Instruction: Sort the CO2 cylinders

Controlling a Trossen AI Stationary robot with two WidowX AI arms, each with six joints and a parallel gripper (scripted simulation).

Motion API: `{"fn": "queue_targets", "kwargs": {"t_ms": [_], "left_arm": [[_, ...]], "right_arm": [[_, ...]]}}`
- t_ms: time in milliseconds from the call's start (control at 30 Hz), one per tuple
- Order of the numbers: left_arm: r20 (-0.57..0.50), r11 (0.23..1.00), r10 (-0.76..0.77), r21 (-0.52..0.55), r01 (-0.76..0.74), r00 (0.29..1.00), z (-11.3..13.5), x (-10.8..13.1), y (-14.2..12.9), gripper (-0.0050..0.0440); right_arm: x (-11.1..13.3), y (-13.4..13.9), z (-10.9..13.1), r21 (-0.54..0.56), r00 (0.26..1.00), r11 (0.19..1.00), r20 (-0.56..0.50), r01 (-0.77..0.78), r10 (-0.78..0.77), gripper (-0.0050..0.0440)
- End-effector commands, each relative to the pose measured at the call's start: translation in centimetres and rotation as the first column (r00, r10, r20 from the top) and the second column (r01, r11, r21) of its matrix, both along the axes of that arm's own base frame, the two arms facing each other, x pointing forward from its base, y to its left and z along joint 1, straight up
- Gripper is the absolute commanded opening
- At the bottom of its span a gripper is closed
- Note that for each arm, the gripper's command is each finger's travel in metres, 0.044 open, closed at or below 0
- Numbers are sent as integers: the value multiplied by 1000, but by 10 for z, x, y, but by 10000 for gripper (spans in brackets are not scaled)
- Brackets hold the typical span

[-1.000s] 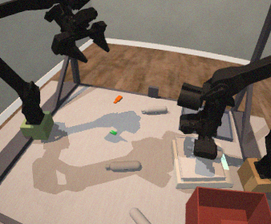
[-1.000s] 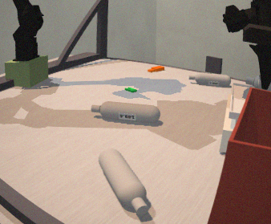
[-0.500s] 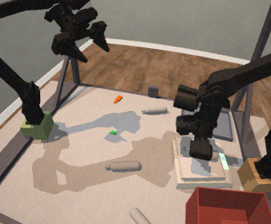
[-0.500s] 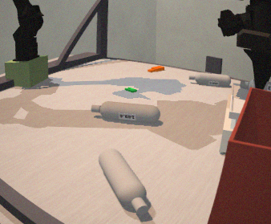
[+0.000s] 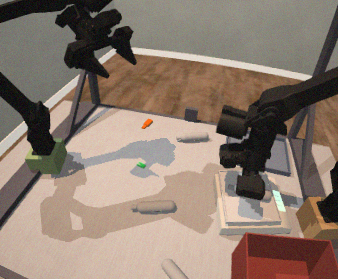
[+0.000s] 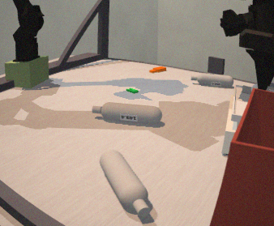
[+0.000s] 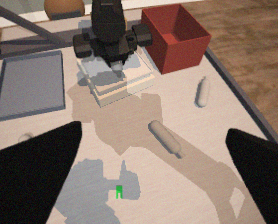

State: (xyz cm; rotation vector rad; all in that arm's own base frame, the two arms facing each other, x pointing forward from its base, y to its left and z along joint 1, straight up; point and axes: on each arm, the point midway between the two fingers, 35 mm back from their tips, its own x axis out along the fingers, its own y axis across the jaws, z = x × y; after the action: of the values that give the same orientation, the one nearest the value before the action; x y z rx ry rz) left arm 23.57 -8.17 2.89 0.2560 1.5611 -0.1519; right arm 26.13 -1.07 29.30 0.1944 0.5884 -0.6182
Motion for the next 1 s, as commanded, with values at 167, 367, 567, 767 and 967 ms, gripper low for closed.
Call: {"fn": "queue_targets", "kwargs": {"t_ms": [167, 367, 567, 767, 967], "left_arm": [[39, 1000, 3, -17, -2, 999, 19, 7, -4, 266], [40, 1000, 2, -18, -1, 999, 59, 5, -6, 410], [36, 1000, -9, -20, 9, 999, 66, -1, -6, 440], [52, 999, -39, -33, 41, 998, 62, -16, -4, 440], [130, 989, -117, -77, 128, 985, 57, -55, 1, 440]], "right_arm": [[0, 0, 5, 5, 1000, 1000, 14, 0, 0, 440], [0, 0, 5, 5, 1000, 1000, 14, 0, 0, 440], [4, 0, 7, 9, 1000, 1000, 14, -4, 4, 440], [27, -1, 4, 29, 999, 999, -5, -33, 33, 440], [105, -25, -6, 64, 988, 986, -16, -154, 156, 440]]}}
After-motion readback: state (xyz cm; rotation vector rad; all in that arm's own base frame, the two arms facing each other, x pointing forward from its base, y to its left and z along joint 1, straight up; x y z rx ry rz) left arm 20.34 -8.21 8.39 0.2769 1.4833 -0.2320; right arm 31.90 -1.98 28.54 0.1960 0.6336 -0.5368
